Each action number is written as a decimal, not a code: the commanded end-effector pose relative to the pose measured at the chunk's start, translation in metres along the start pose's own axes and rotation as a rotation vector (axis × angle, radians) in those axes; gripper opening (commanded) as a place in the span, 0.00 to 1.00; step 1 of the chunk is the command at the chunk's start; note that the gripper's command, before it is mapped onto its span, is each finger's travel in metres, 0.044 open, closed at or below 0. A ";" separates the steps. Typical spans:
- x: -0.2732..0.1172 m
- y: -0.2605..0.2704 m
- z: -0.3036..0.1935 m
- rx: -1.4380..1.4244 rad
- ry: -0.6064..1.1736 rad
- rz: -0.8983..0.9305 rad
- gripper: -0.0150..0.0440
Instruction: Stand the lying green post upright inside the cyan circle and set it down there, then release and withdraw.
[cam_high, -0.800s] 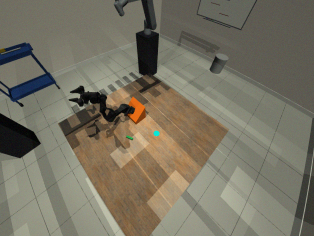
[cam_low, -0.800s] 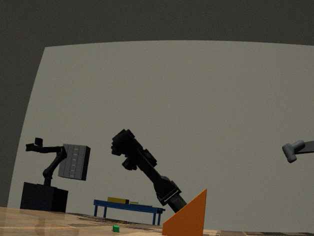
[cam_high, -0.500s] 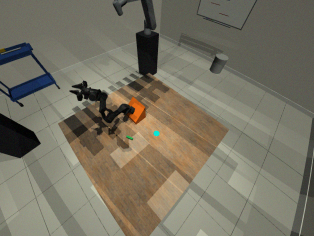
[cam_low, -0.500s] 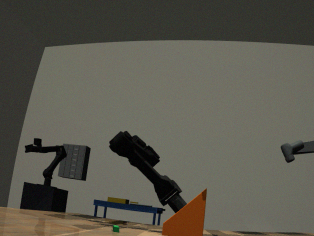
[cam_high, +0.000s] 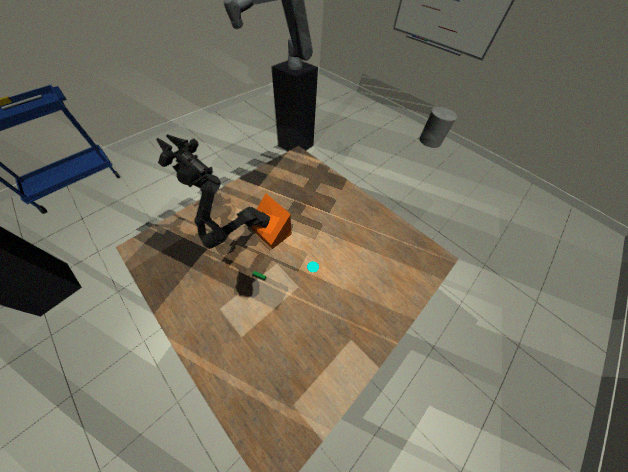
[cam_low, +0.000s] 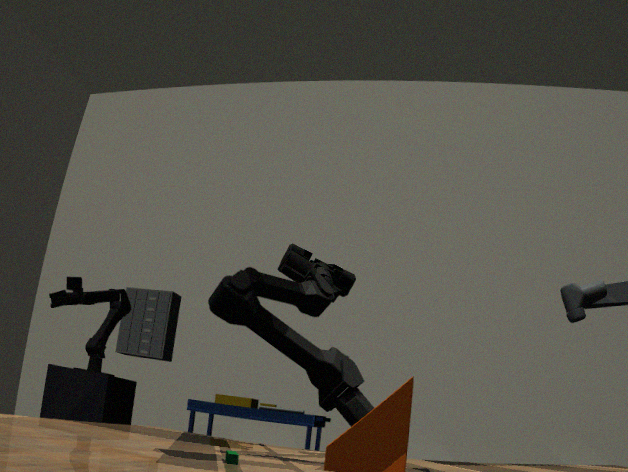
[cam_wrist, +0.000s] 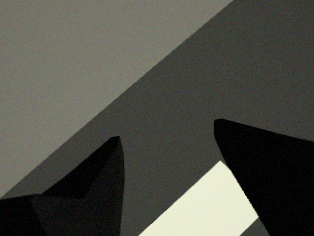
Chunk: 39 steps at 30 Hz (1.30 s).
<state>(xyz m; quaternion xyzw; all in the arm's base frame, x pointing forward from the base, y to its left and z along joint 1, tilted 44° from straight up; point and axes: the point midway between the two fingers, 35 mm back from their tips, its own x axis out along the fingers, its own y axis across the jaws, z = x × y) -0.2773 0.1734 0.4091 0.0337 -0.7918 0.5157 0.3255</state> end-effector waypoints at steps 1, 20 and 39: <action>-0.004 0.019 -0.035 0.022 0.109 0.091 0.65; -0.114 0.091 -0.214 0.177 0.808 0.485 0.65; -0.322 0.078 -0.303 0.337 1.652 0.616 0.65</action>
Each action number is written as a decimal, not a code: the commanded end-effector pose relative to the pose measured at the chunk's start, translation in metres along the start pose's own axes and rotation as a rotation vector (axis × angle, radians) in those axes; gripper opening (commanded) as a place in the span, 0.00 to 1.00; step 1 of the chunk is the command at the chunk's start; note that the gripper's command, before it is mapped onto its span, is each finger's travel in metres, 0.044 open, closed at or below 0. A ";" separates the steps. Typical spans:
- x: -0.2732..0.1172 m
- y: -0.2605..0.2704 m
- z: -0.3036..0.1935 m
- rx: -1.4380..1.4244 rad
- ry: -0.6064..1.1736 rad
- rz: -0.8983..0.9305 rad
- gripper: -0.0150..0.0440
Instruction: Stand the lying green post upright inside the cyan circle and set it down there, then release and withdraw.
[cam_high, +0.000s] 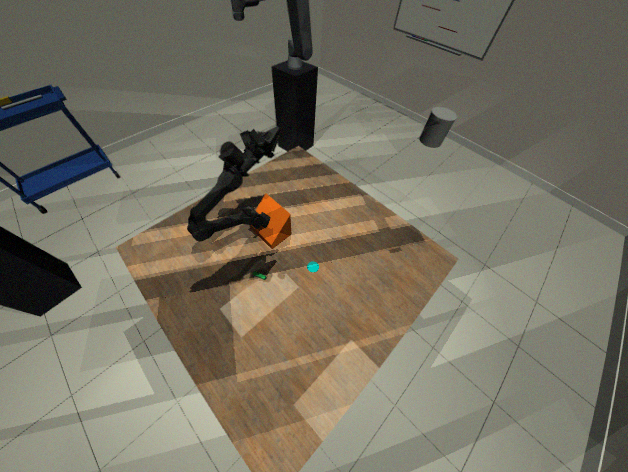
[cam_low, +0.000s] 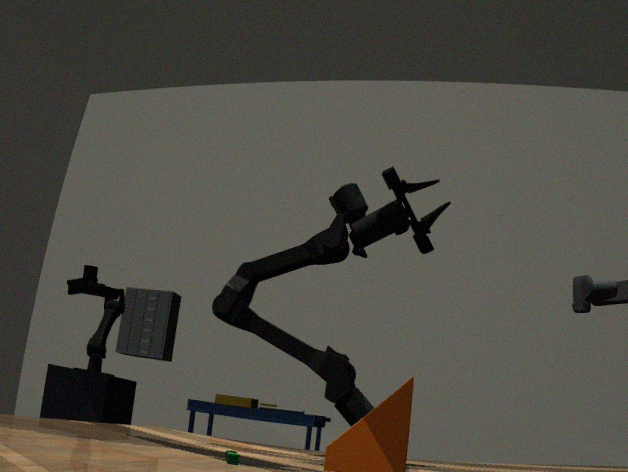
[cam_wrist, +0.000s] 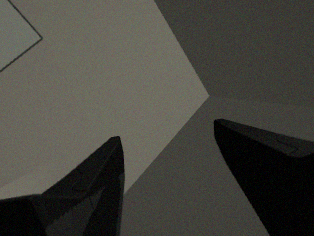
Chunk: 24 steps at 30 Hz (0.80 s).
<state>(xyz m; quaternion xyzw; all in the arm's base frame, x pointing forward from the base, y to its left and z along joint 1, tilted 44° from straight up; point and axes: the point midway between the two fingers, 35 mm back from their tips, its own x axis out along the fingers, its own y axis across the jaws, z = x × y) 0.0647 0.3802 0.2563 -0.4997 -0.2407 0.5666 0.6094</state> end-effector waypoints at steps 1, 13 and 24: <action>0.002 -0.004 -0.040 0.067 0.144 0.016 0.65; -0.032 -0.006 -0.177 0.312 0.644 0.048 0.65; -0.108 0.006 -0.274 0.550 1.092 0.041 0.65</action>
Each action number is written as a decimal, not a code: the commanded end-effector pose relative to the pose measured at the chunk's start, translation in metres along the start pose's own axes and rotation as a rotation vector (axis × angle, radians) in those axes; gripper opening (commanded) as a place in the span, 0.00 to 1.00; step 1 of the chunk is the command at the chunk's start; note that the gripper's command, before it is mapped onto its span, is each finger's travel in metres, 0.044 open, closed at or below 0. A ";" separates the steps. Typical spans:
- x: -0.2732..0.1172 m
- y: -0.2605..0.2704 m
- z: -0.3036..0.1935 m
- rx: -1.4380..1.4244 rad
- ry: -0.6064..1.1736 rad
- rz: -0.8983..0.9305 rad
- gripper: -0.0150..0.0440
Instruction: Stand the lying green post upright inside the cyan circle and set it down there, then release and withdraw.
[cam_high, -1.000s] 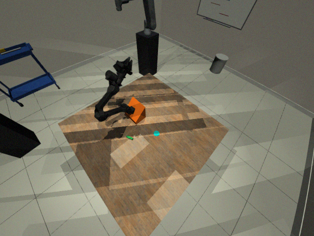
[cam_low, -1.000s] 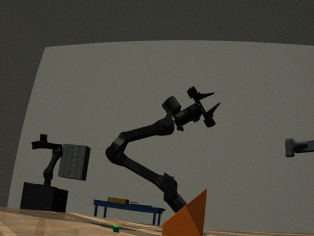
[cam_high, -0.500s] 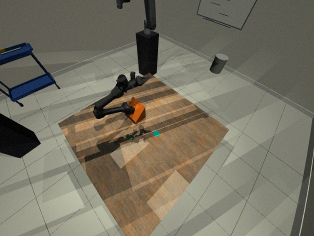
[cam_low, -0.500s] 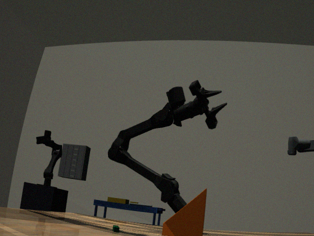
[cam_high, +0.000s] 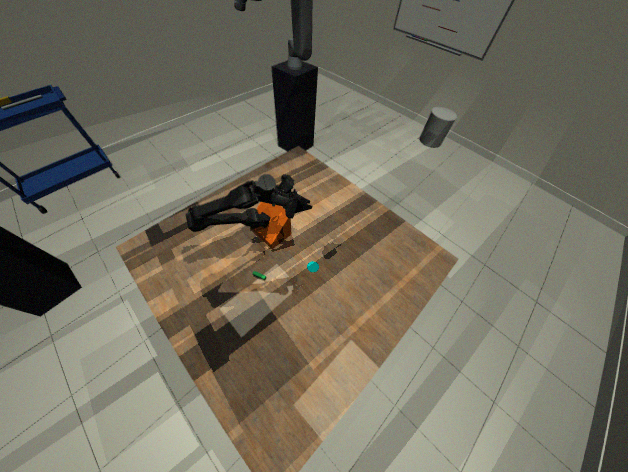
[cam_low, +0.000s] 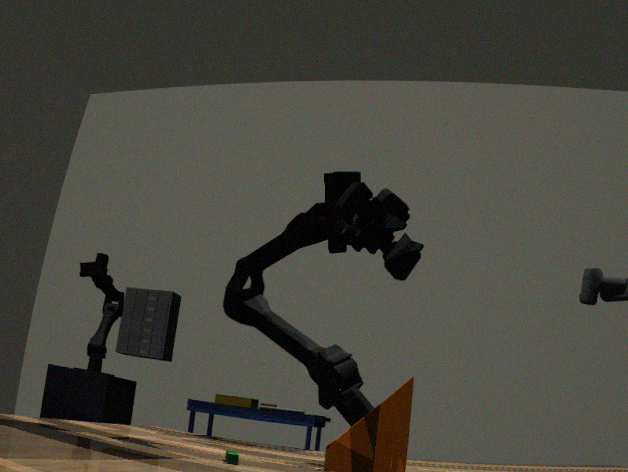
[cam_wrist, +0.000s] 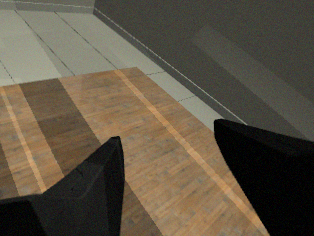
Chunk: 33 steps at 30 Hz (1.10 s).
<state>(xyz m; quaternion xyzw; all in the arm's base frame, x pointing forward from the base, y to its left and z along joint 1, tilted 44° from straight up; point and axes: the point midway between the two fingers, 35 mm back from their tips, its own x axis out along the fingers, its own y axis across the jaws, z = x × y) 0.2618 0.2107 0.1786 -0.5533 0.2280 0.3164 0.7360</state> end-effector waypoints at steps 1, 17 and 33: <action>0.005 -0.012 -0.035 0.081 0.136 -0.004 0.65; -0.023 -0.034 -0.196 0.441 0.750 -0.012 0.65; -0.112 -0.016 -0.306 0.738 1.306 0.000 0.65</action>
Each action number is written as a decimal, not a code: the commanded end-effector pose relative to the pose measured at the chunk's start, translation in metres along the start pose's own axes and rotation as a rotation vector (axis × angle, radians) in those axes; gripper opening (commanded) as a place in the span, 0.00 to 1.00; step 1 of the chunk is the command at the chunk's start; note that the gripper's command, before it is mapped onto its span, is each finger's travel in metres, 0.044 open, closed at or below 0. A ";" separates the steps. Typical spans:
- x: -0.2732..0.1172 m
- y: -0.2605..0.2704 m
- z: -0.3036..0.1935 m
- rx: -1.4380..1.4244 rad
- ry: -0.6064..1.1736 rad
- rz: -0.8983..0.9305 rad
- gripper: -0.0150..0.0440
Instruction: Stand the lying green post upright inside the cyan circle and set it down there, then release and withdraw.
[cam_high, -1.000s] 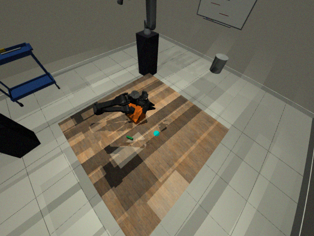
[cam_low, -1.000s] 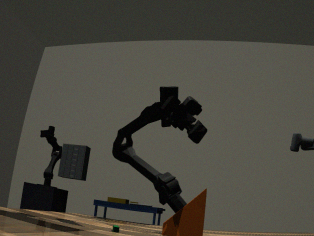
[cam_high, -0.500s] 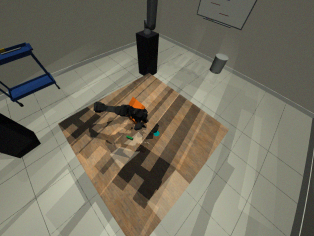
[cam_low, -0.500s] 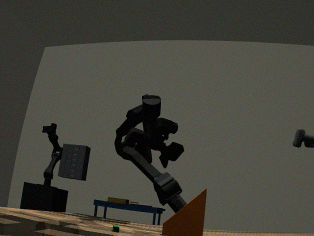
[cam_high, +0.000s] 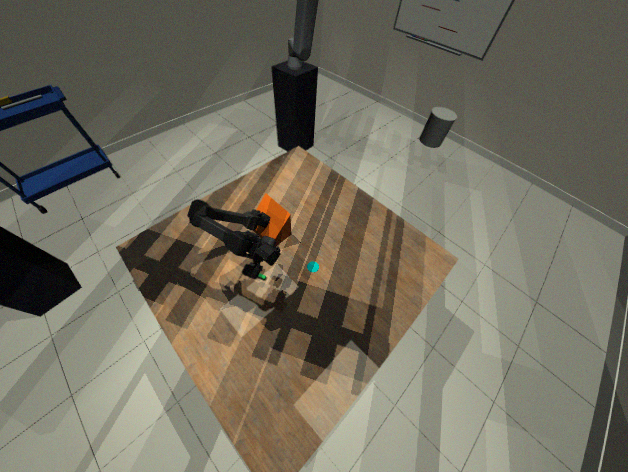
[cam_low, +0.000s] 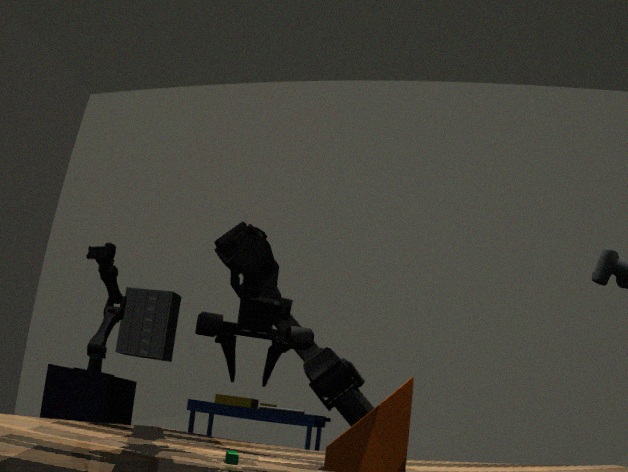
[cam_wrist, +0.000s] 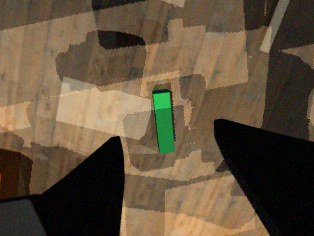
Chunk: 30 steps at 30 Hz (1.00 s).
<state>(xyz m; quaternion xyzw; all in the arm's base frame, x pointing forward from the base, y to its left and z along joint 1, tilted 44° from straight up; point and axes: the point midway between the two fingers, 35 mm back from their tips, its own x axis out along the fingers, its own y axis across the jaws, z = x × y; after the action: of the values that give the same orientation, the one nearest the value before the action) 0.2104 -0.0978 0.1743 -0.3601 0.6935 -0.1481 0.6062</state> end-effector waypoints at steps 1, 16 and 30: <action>0.005 -0.009 -0.015 0.037 0.072 -0.004 0.65; 0.116 -0.010 -0.023 0.041 0.072 -0.004 0.65; 0.122 -0.010 -0.024 0.038 0.073 -0.010 0.29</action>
<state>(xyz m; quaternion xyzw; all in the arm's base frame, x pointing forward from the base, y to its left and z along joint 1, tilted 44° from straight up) 0.1893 -0.1933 0.0971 -0.3457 0.7111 -0.1793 0.5854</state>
